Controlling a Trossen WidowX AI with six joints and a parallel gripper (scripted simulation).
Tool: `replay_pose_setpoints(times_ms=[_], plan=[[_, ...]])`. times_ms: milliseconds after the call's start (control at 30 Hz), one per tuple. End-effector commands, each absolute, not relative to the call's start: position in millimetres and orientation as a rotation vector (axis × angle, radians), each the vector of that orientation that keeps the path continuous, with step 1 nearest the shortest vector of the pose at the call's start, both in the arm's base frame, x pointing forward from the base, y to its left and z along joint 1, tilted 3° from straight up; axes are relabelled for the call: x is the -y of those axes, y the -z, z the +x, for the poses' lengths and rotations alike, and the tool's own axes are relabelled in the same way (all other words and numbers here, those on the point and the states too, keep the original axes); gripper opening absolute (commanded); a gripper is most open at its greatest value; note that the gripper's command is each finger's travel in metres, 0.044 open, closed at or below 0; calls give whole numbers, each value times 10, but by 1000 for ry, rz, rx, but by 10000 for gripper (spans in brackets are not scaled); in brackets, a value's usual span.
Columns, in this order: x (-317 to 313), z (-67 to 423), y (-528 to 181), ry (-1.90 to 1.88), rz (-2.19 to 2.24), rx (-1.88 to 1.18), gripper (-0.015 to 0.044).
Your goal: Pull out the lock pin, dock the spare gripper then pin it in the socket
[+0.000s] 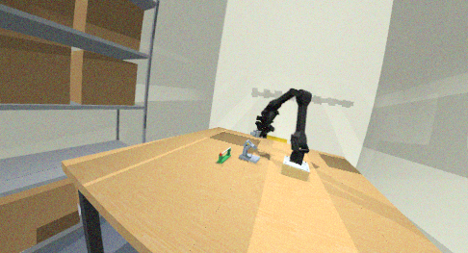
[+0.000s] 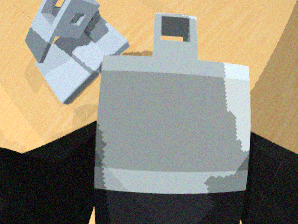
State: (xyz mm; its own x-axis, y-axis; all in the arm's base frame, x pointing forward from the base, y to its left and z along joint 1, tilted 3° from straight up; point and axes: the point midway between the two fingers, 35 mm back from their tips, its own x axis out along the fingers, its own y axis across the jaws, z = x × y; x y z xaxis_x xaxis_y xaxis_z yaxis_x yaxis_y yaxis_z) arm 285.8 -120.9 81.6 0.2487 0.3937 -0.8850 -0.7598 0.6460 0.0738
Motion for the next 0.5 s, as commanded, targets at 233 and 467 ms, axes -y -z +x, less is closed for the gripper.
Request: replay_pose_setpoints(times_ms=[233,467], plan=[[974,2795,-851,-745,-119,-1111,0],[828,2745,-874,-689,81,-1164,0]])
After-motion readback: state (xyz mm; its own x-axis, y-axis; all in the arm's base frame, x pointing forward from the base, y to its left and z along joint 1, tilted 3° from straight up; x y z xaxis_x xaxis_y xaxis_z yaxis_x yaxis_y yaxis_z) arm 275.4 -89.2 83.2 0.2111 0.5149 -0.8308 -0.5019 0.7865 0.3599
